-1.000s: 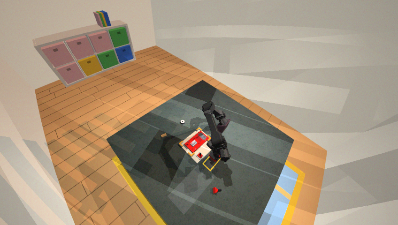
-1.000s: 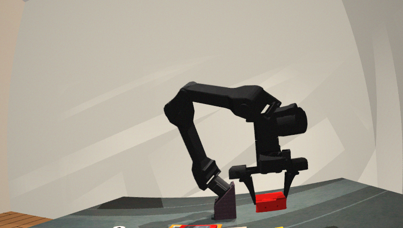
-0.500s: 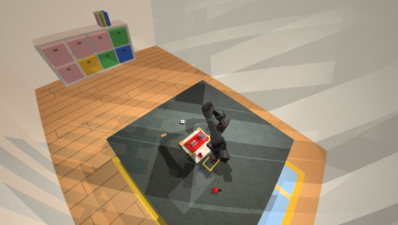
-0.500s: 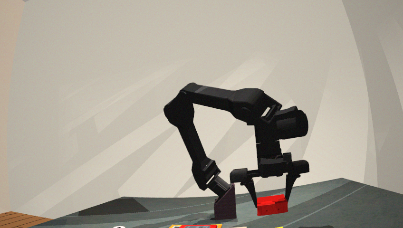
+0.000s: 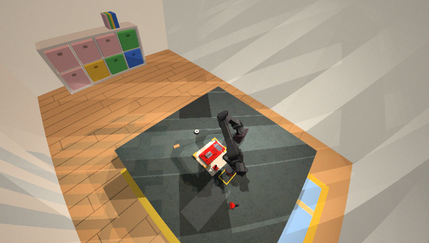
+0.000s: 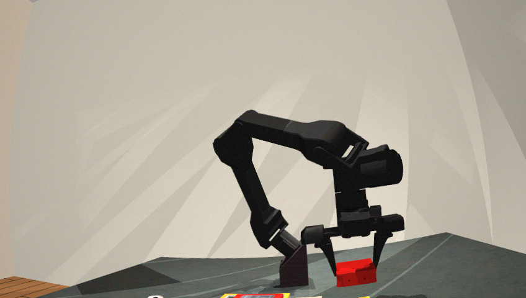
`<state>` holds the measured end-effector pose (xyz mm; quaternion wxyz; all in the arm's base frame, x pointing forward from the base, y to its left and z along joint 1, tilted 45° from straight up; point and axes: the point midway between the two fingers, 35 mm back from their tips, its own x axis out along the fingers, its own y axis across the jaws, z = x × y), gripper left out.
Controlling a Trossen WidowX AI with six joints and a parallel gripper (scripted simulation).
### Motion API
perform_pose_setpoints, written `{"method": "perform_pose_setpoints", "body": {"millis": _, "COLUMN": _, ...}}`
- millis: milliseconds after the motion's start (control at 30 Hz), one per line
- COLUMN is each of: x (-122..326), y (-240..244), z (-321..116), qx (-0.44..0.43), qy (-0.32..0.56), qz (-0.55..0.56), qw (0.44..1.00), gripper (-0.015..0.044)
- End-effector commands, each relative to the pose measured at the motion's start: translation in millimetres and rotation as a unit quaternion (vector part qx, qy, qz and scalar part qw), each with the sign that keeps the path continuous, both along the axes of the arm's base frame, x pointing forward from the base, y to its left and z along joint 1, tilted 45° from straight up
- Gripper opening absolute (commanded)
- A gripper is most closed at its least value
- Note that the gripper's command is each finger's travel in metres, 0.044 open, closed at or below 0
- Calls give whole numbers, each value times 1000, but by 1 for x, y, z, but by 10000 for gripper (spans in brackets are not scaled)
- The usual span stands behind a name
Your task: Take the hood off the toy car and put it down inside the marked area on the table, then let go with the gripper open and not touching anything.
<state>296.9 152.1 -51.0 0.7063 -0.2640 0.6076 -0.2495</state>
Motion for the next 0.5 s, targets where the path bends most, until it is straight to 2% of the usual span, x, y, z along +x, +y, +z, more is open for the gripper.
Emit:
{"method": "perform_pose_setpoints", "body": {"millis": 0, "x": 0, "y": -3, "z": -3, "qx": -4, "qy": 1, "qz": 4, "qw": 1000, "gripper": 0}}
{"method": "perform_pose_setpoints", "body": {"millis": 467, "x": 1, "y": -9, "z": -9, "qx": -4, "qy": 1, "qz": 4, "qw": 1000, "gripper": 0}}
